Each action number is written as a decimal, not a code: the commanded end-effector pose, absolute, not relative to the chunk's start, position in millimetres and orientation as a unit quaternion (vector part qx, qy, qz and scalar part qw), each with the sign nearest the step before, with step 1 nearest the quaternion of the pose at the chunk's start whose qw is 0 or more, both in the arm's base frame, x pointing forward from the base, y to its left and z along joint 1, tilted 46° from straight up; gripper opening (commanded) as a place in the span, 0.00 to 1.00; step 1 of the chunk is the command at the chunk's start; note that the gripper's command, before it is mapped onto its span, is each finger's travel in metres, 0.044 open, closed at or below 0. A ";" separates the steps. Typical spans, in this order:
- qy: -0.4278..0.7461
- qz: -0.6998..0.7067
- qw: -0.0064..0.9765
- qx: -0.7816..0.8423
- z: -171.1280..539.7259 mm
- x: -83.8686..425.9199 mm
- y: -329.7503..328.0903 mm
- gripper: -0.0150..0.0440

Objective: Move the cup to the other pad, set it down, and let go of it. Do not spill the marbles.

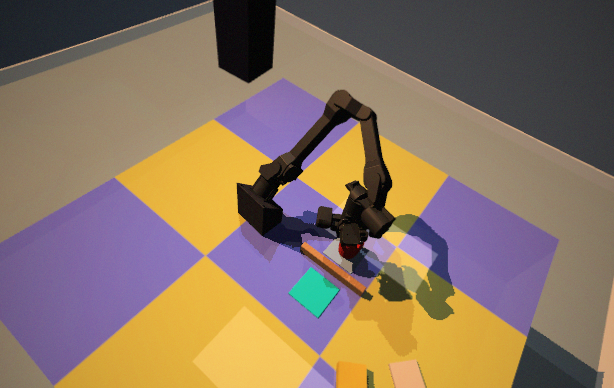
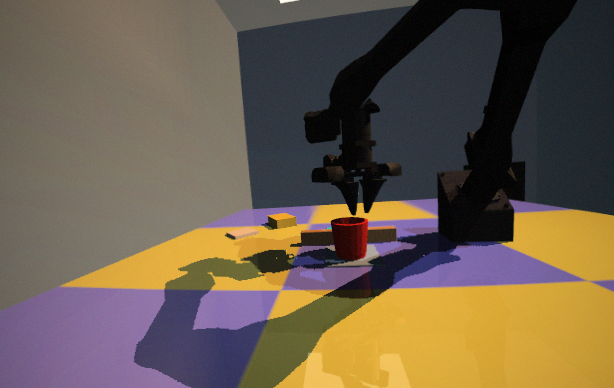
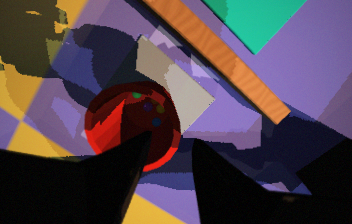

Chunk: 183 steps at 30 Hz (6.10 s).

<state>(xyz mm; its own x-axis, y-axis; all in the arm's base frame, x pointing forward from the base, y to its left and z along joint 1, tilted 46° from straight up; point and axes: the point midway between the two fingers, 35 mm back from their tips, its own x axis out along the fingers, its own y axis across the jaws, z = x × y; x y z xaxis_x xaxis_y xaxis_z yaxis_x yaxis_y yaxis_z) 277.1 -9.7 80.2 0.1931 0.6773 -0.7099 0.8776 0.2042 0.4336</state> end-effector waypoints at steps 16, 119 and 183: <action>0.627 -0.107 0.454 0.623 58.1 281.6 13.9 0.50; 0.627 -0.108 0.455 0.622 36.6 269.0 -72.1 0.25; 0.627 -0.109 0.457 0.621 -50.9 266.6 -126.3 0.25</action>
